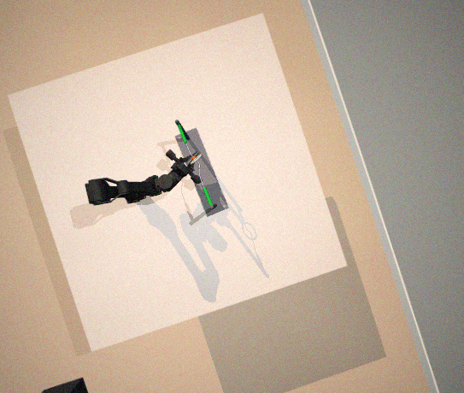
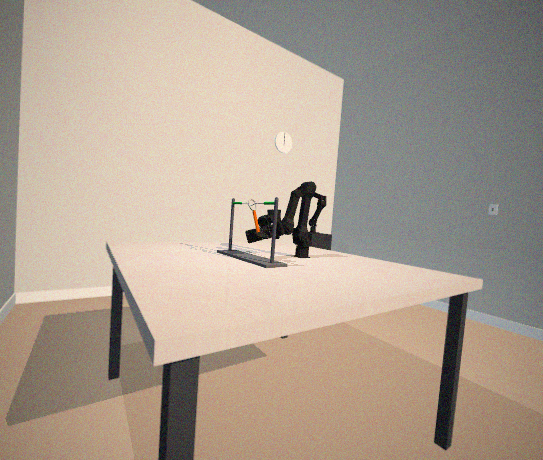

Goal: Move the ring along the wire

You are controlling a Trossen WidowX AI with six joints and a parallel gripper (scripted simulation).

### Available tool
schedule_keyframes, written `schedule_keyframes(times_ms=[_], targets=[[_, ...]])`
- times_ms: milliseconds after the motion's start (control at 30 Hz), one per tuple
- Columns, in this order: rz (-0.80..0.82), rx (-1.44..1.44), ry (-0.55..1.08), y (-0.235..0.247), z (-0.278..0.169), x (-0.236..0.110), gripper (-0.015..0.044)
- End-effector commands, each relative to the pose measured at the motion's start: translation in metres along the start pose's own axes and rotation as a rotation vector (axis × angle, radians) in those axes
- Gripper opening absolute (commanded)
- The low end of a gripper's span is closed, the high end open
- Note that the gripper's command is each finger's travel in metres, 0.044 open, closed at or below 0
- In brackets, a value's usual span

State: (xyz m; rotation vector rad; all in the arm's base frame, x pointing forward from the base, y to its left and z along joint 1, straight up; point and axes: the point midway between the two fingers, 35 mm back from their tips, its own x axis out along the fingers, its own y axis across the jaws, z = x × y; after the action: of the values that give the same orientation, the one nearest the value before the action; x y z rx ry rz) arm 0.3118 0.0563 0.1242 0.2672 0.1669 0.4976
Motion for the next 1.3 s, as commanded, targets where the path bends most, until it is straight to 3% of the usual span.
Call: schedule_keyframes(times_ms=[0,433,867,1267], targets=[[0.034,0.012,-0.002,0.007,0.001,0.0,-0.015],[-0.03,-0.07,0.002,0.008,0.003,-0.002,-0.015],[-0.195,-0.2,0.012,0.002,0.003,-0.003,-0.015],[-0.294,-0.222,0.091,0.009,0.002,-0.012,-0.015]])
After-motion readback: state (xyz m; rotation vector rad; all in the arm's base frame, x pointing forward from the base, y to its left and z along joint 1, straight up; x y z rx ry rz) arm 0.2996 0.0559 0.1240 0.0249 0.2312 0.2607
